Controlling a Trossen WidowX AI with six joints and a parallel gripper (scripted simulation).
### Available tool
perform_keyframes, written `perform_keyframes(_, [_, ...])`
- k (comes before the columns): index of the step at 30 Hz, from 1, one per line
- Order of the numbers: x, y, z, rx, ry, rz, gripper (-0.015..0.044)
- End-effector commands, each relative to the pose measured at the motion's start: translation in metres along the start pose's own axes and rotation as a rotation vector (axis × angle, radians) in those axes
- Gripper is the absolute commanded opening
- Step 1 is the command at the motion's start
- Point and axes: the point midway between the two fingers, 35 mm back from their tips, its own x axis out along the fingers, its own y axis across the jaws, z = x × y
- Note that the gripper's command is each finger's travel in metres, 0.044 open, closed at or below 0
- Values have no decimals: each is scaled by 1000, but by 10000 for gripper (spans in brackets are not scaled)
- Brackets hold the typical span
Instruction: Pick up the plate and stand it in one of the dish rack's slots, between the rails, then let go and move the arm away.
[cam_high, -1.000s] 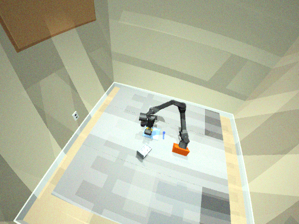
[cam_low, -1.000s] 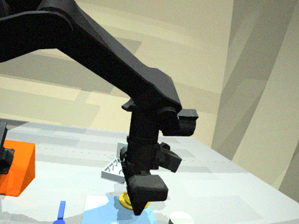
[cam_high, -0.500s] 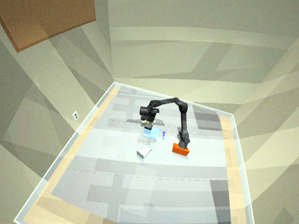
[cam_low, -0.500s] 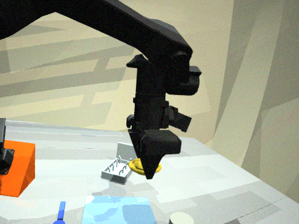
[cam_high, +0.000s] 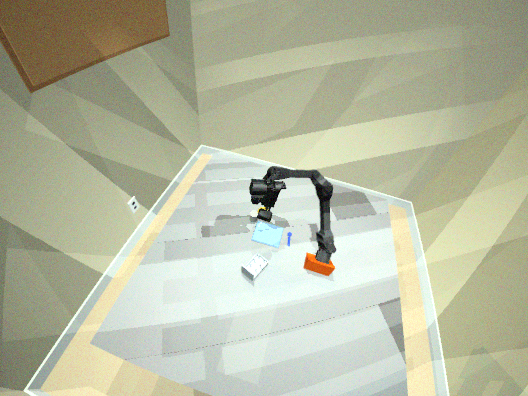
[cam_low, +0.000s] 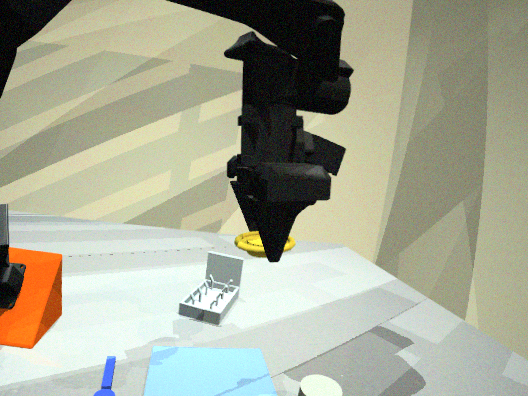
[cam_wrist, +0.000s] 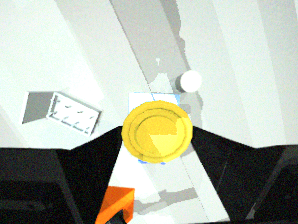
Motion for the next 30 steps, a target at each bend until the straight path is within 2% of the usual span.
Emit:
perform_keyframes(1, [-7,1,1,3,-2,7,0])
perform_keyframes(3, [-7,9,-1,22,2,8,0])
perform_keyframes(14, [-9,124,-53,343,53,-58,0])
perform_keyframes(22, [-8,130,-57,362,56,-64,0])
perform_keyframes(30, [16,131,-63,240,174,40,0])
